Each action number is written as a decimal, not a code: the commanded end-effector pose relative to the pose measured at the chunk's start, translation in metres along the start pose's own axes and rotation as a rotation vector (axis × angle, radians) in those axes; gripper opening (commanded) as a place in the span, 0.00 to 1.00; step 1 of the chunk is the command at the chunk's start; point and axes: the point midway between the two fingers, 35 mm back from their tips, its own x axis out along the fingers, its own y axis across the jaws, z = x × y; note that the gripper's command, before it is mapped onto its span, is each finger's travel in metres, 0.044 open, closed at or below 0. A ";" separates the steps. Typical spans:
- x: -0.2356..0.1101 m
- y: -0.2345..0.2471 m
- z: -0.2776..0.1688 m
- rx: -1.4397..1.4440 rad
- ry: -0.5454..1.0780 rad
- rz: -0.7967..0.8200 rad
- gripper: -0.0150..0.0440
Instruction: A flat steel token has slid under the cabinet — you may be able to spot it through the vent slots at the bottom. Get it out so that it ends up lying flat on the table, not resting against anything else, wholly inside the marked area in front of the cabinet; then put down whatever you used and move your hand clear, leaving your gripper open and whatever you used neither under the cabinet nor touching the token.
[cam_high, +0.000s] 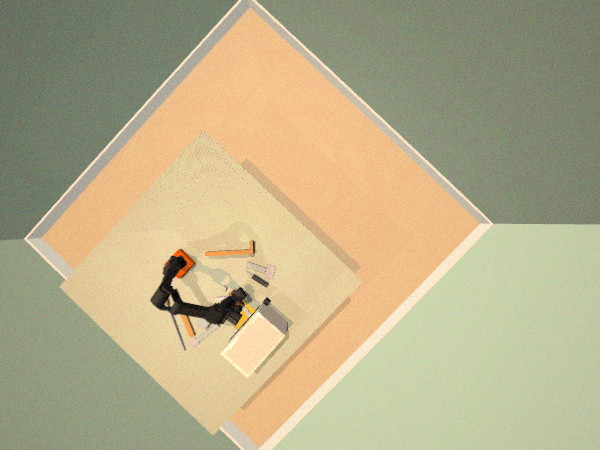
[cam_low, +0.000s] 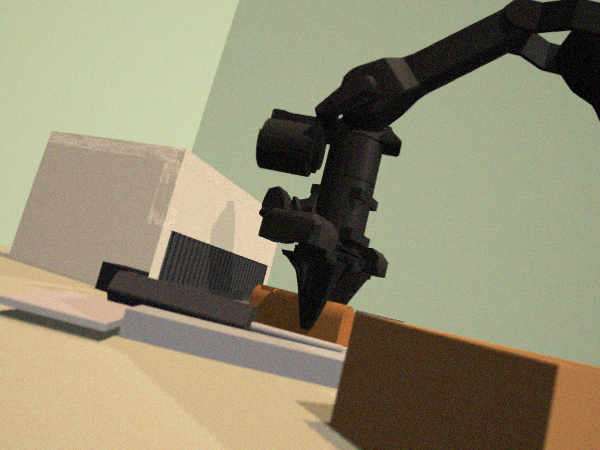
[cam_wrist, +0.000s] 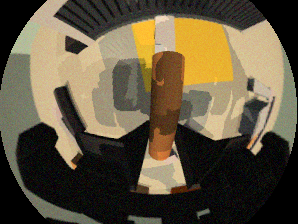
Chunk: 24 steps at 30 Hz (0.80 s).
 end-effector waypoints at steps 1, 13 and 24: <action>0.001 0.000 -0.006 0.005 0.003 -0.001 0.25; 0.001 0.001 -0.018 0.005 0.004 -0.001 0.25; 0.001 0.001 -0.030 0.005 0.005 -0.001 0.25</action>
